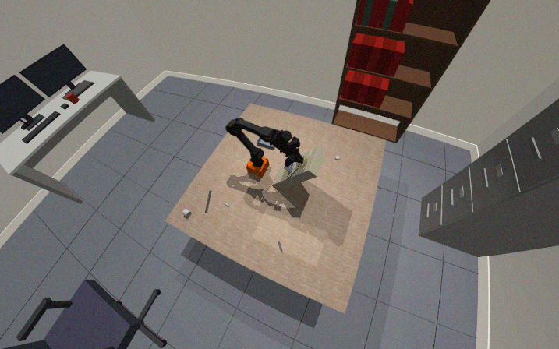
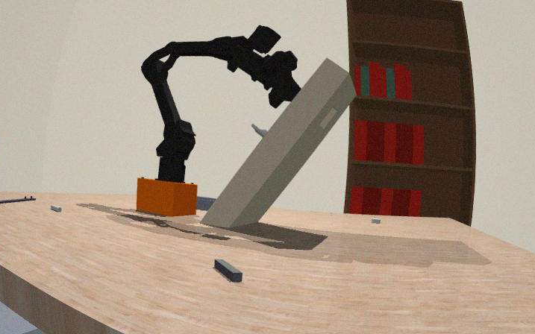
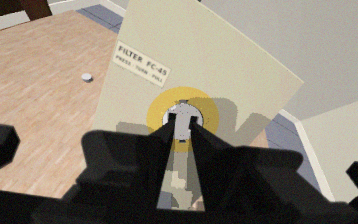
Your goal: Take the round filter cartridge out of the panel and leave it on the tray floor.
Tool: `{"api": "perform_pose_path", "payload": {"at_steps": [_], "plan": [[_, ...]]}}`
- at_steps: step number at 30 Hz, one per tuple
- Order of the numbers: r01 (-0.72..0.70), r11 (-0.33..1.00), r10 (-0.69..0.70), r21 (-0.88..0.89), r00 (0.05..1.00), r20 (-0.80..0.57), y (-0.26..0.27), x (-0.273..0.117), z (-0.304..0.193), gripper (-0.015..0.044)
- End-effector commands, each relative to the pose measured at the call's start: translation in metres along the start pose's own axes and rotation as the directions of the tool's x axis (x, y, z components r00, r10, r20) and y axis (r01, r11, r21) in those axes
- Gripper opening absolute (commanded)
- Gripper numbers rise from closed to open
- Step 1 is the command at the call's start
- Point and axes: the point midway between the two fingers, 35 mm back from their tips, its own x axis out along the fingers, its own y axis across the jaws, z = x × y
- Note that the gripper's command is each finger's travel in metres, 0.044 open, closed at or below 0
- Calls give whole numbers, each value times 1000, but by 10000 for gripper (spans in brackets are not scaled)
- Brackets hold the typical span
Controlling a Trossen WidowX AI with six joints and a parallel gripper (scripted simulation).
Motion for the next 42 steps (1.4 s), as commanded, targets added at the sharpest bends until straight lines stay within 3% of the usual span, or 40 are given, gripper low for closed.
{"api": "perform_pose_path", "payload": {"at_steps": [1,42], "plan": [[4,1000,-4,6,1000,-4,0,1,-2,90],[4,1000,-4,6,1000,-3,-1,5,-1,90]]}}
